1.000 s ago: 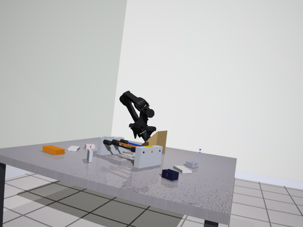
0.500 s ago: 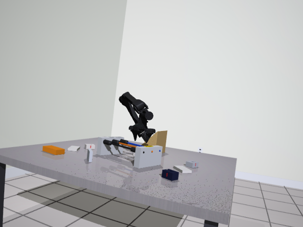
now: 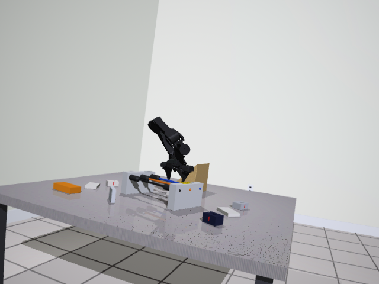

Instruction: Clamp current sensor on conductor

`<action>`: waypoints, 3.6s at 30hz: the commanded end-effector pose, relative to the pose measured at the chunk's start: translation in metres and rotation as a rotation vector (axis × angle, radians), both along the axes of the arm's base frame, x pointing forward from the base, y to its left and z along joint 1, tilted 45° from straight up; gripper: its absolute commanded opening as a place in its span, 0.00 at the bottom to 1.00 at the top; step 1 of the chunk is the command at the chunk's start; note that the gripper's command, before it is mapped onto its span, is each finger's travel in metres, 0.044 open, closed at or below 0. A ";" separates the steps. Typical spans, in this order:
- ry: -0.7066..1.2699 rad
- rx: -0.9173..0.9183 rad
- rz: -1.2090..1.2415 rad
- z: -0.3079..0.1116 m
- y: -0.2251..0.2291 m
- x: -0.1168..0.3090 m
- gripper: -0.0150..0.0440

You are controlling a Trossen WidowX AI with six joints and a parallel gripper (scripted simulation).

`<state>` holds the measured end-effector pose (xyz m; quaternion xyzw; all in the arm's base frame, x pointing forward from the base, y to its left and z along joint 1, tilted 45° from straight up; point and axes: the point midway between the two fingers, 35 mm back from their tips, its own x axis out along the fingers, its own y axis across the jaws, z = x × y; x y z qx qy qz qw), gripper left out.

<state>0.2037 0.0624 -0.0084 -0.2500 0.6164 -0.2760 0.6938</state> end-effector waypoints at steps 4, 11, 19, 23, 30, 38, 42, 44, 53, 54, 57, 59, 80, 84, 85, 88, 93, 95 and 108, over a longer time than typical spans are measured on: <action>0.004 -0.009 0.004 -0.008 -0.010 0.000 1.00; 0.004 -0.011 0.004 -0.014 -0.016 0.000 1.00; 0.000 -0.003 -0.001 -0.011 -0.013 0.000 0.64; 0.000 -0.003 -0.001 -0.011 -0.013 0.000 0.60; 0.000 -0.003 -0.001 -0.011 -0.012 0.000 0.49; 0.003 0.001 0.002 0.009 0.013 0.002 0.25; 0.004 0.002 0.003 0.024 0.029 0.001 0.25; 0.005 0.001 0.003 0.032 0.036 0.000 0.25; 0.007 -0.007 0.004 0.069 0.067 -0.010 0.25; 0.007 -0.007 0.004 0.072 0.069 -0.011 0.25; 0.016 -0.008 0.014 0.073 0.069 -0.010 0.25; 0.039 -0.010 0.037 0.073 0.070 -0.007 0.25; 0.442 -0.054 0.461 0.081 0.071 0.047 0.25; 0.519 -0.064 0.542 0.083 0.069 0.057 0.25; 0.539 -0.066 0.563 0.083 0.069 0.060 0.25; 0.597 -0.074 0.623 0.085 0.067 0.068 0.25; 0.694 -0.089 0.724 0.087 0.064 0.081 0.25; 0.733 -0.094 0.764 0.088 0.063 0.086 0.25; 0.984 -0.134 1.017 0.093 0.051 0.118 0.25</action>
